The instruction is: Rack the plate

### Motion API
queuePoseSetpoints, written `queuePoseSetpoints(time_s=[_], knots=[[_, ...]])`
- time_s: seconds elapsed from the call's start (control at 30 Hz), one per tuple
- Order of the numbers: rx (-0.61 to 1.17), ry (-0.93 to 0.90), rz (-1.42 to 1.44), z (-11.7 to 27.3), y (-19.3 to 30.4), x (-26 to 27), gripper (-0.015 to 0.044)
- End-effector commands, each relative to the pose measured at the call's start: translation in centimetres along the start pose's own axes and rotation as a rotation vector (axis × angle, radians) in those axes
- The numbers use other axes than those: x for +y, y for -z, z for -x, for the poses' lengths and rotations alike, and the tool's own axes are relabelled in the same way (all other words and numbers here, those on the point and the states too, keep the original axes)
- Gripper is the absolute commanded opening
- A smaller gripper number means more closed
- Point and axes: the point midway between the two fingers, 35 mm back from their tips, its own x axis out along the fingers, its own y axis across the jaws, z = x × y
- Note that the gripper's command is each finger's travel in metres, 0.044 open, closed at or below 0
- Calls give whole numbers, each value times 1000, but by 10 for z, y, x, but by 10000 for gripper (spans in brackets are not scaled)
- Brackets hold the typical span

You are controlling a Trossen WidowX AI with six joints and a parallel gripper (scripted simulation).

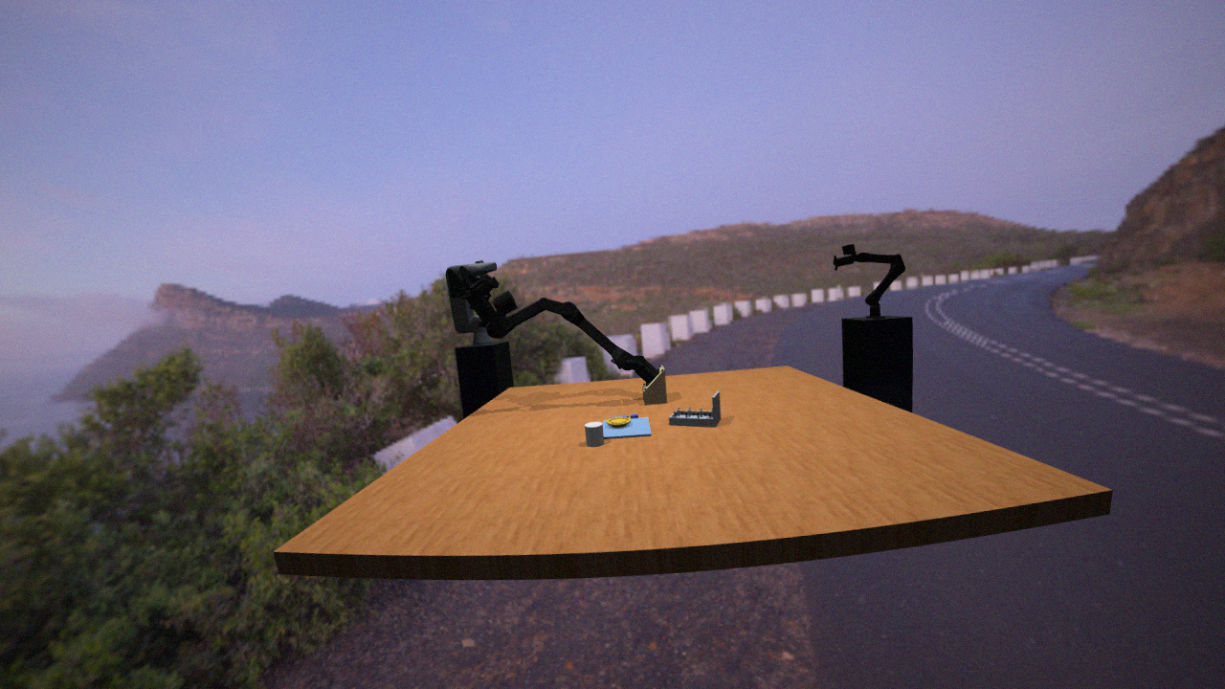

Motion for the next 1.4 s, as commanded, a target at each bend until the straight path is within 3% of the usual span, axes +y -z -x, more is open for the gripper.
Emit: queuePoseSetpoints(time_s=[0.0, 0.73, 1.37], knots=[[1, 4, -3, 0, 1, 0, 400], [193, 384, -389, 20, 115, -11, 400], [544, 638, -683, 62, 234, 56, 400]])
